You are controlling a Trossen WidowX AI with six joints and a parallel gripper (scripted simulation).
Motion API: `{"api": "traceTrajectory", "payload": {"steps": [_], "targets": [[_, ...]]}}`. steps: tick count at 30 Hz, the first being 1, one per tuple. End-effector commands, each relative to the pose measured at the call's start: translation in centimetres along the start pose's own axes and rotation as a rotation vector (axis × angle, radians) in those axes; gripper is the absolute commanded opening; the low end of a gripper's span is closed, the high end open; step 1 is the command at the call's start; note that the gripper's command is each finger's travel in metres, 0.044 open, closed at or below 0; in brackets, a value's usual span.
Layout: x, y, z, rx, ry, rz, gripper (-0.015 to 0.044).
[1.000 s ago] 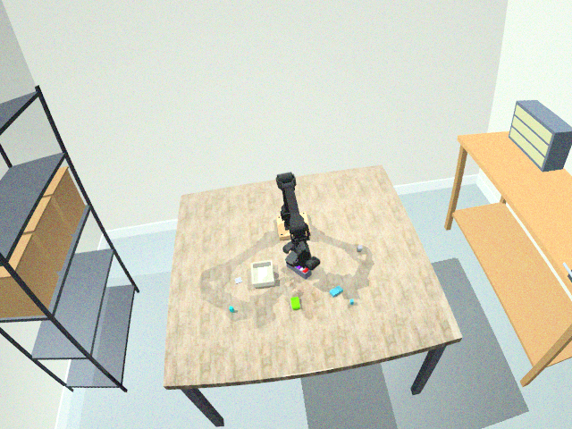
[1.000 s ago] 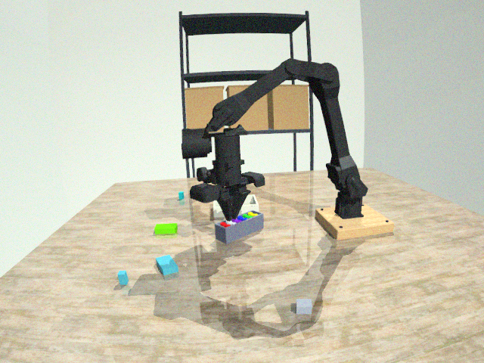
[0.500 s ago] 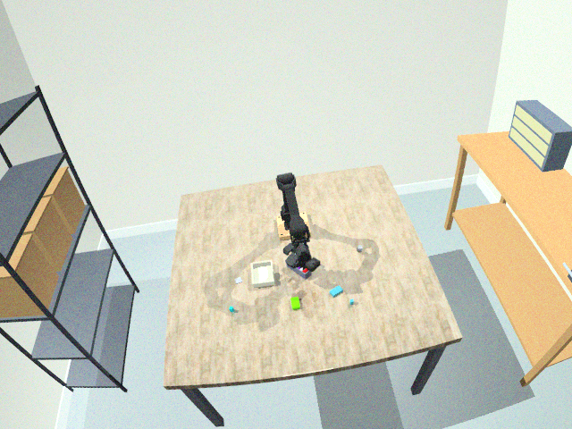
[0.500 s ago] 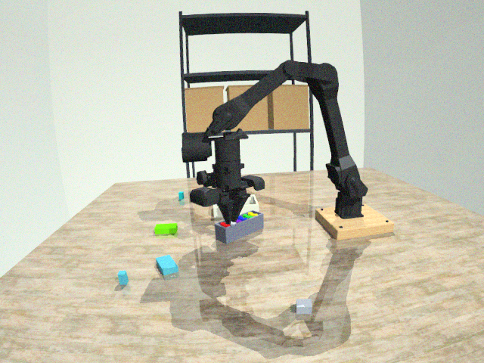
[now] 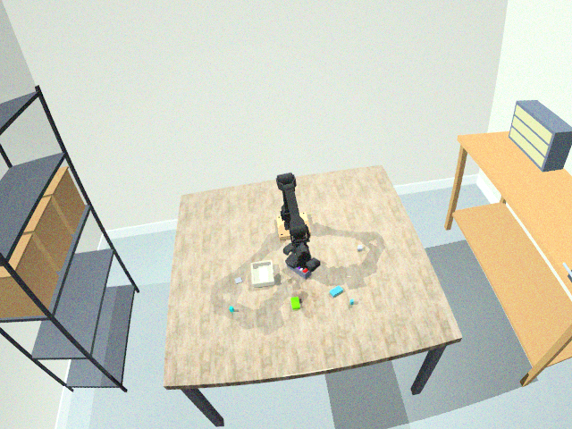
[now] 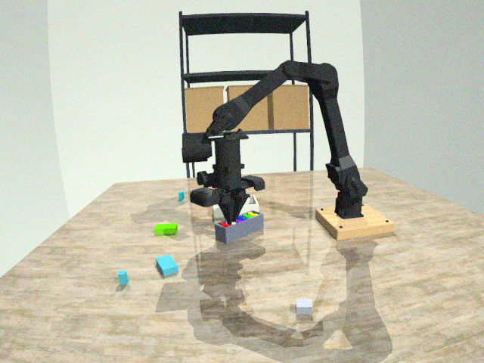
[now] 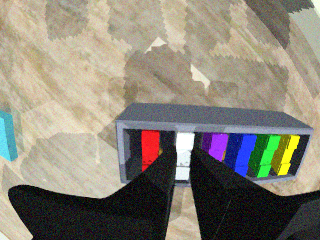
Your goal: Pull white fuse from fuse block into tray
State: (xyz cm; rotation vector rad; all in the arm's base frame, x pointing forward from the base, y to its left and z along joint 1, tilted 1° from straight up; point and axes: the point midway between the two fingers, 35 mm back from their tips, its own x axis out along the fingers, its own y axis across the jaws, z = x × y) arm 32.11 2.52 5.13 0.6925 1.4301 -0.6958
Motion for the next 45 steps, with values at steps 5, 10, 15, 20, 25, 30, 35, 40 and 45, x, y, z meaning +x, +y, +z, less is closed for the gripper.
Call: {"api": "traceTrajectory", "payload": {"steps": [5, 10, 15, 20, 25, 30, 35, 40, 45], "targets": [[-0.2, 0.0, 0.0, 0.0, 0.0, 0.001, 0.0], [-0.4, 0.0, 0.0, 0.0, 0.0, 0.001, 0.0], [-0.7, 0.0, 0.0, 0.0, 0.0, 0.001, 0.0], [-0.9, 0.1, 0.0, 0.0, 0.0, 0.001, 0.0], [-1.2, 0.1, 0.0, 0.0, 0.0, 0.001, 0.0], [-1.4, 0.1, 0.0, 0.0, 0.001, 0.001, 0.0], [-1.7, 0.1, 0.0, 0.001, 0.001, 0.001, 0.0], [-1.9, 0.1, 0.0, 0.001, 0.001, 0.001, 0.0], [-2.2, 0.1, 0.0, 0.001, 0.001, 0.001, 0.0]]}}
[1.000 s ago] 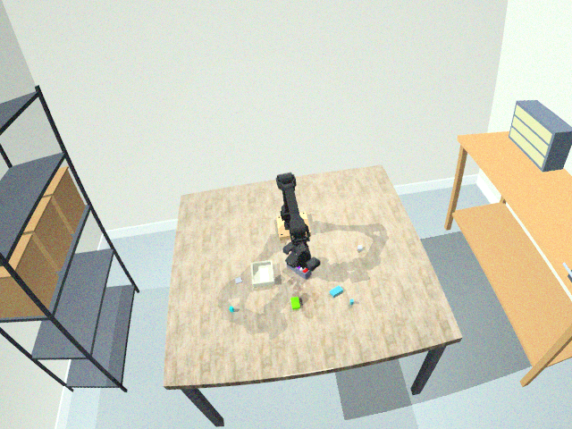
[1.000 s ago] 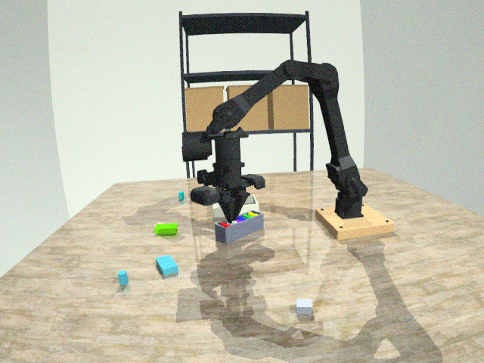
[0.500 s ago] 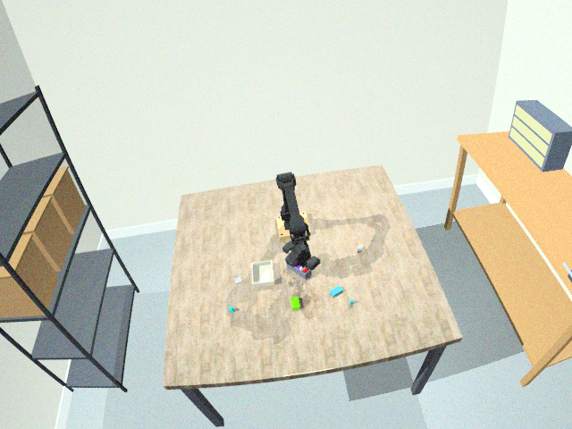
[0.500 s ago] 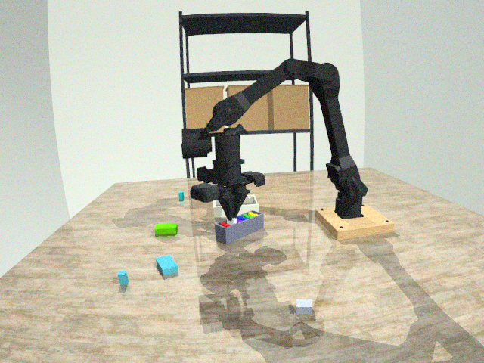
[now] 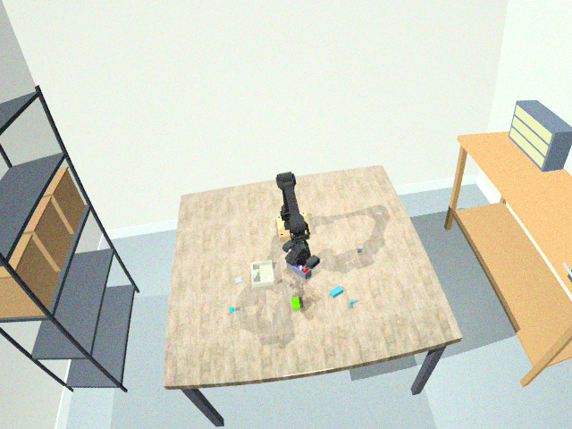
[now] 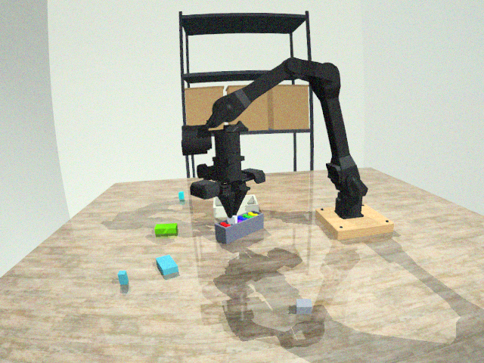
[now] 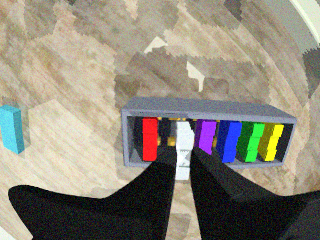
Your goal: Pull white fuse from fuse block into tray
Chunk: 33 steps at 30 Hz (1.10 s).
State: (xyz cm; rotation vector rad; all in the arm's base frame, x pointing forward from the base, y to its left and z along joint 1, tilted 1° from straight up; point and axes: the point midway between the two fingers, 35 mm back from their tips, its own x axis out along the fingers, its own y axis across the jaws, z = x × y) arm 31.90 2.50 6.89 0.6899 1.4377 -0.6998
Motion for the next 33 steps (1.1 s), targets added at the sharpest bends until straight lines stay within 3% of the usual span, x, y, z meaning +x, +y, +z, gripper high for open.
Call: {"api": "traceTrajectory", "payload": {"steps": [1, 33], "targets": [[-0.4, 0.2, 0.1, 0.001, -0.004, 0.008, 0.0], [-2.0, 0.1, 0.0, 0.001, -0.003, 0.009, 0.0]]}}
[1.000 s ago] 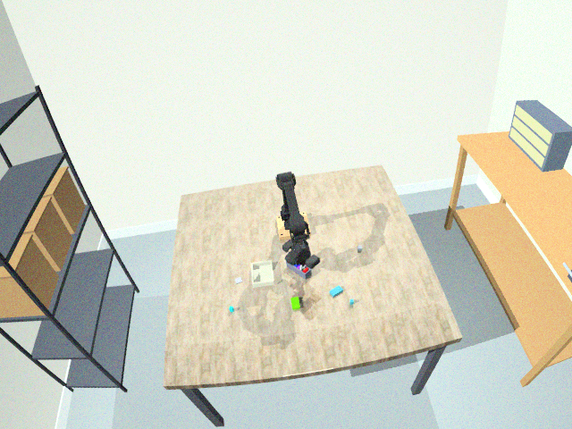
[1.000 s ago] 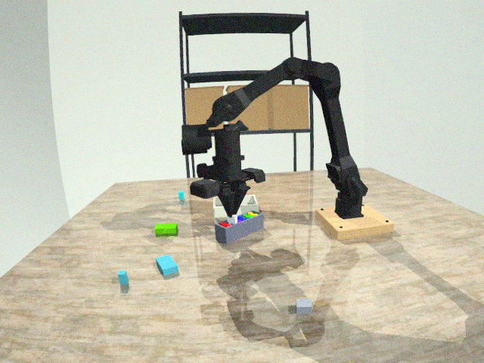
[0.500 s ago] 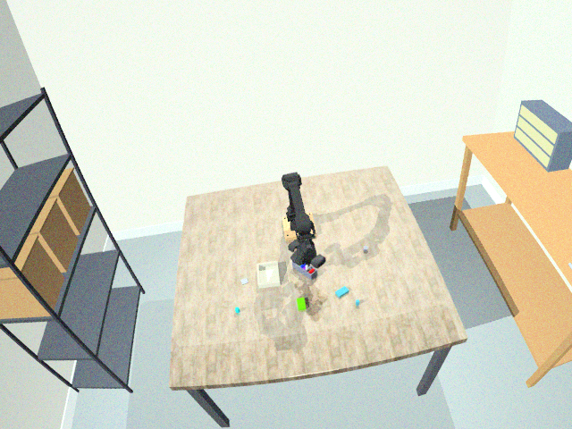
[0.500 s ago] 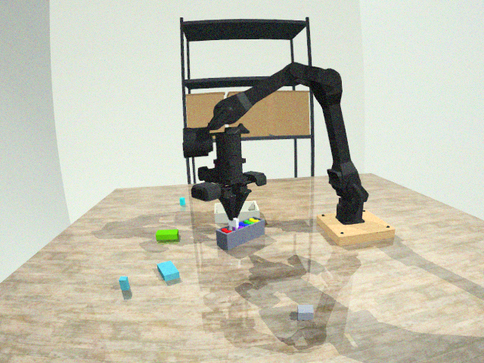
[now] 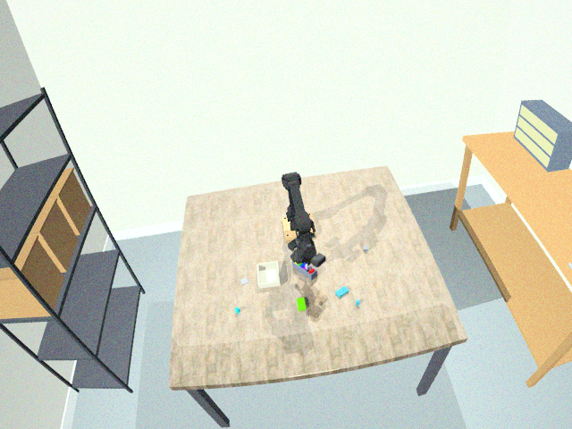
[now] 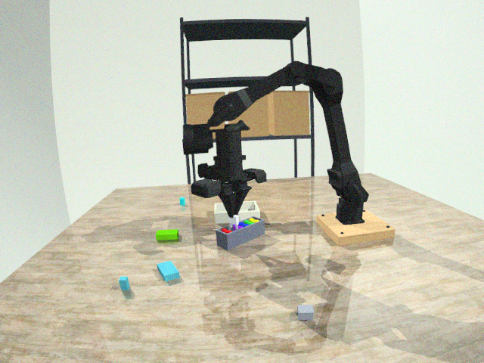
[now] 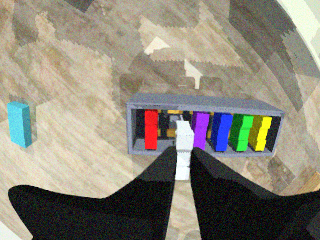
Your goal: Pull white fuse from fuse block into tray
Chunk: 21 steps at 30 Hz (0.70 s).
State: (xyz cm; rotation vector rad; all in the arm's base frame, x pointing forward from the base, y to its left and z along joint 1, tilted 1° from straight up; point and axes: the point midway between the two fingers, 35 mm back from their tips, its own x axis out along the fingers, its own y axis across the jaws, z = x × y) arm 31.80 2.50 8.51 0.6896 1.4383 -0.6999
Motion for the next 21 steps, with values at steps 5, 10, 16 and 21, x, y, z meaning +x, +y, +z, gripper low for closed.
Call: {"api": "traceTrajectory", "payload": {"steps": [5, 10, 16, 21], "targets": [[-0.5, 0.2, 0.1, 0.002, -0.003, 0.009, 0.0], [-1.1, 0.2, 0.1, 0.002, -0.003, 0.009, 0.0], [-2.1, 0.2, 0.1, 0.002, -0.003, 0.009, 0.0], [-2.7, 0.2, 0.1, 0.002, -0.003, 0.009, 0.0]]}}
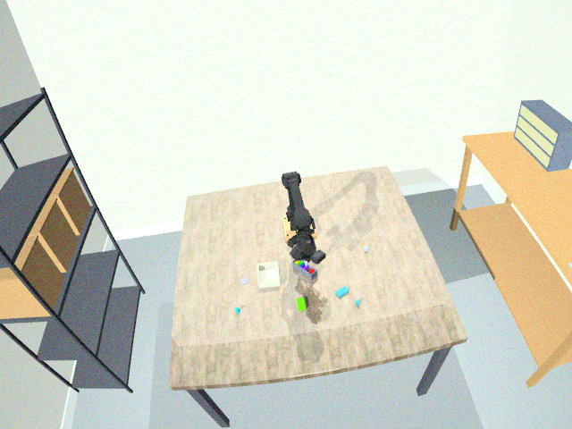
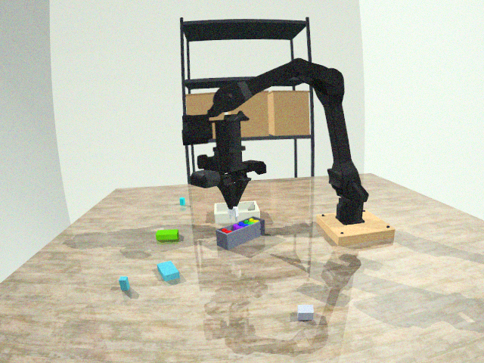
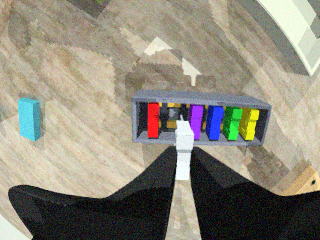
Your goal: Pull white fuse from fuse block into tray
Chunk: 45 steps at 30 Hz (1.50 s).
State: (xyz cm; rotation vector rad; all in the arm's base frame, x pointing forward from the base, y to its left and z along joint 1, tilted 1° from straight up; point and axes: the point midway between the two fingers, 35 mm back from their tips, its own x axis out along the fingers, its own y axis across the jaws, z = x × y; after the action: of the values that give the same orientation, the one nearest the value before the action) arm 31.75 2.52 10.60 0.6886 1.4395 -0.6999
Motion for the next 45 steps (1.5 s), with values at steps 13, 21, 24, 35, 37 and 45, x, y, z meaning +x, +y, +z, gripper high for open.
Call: {"api": "traceTrajectory", "payload": {"steps": [13, 21, 24, 35, 37, 45], "targets": [[-0.6, -2.0, 3.7, 0.002, -0.006, 0.009, 0.0], [-0.6, -4.8, 7.2, 0.002, -0.009, 0.006, 0.0], [-0.6, -6.0, 8.4, 0.002, -0.01, 0.005, 0.0], [-0.7, -11.0, 12.4, 0.002, -0.013, 0.001, 0.0], [-0.7, -12.0, 13.0, 0.002, -0.014, 0.0, 0.0], [-0.4, -13.3, 13.8, 0.002, -0.015, -0.001, 0.0]]}}
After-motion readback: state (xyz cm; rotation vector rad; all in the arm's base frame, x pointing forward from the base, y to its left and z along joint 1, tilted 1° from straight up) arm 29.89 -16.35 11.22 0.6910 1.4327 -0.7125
